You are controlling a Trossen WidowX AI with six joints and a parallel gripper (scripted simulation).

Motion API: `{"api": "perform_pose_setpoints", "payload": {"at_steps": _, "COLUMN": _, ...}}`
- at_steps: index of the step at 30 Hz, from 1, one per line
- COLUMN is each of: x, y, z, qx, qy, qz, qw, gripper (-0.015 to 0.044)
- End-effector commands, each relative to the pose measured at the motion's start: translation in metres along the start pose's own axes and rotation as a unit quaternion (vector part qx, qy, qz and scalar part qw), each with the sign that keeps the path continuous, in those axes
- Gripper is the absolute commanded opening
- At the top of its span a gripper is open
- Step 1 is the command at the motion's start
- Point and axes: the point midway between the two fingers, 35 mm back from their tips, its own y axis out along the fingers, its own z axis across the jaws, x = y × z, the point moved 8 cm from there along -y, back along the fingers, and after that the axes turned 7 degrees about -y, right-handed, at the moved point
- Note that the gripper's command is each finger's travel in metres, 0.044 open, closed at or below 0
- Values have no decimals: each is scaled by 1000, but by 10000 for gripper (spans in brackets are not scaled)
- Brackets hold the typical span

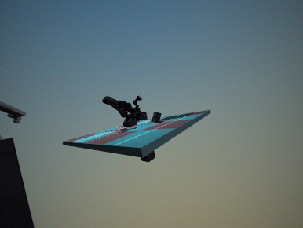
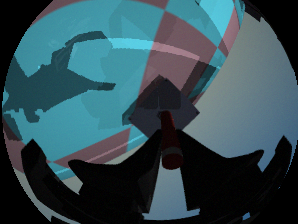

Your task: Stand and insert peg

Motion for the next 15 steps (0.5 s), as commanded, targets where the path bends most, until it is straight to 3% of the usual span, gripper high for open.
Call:
{"api": "perform_pose_setpoints", "payload": {"at_steps": 1, "x": 0, "y": 6, "z": 1, "qx": -4, "qy": -1, "qz": 6, "qw": 1000, "gripper": 0}}
{"api": "perform_pose_setpoints", "payload": {"at_steps": 15, "x": -6, "y": 23, "z": 4, "qx": -7, "qy": -2, "qz": 29, "qw": 1000, "gripper": 0}}
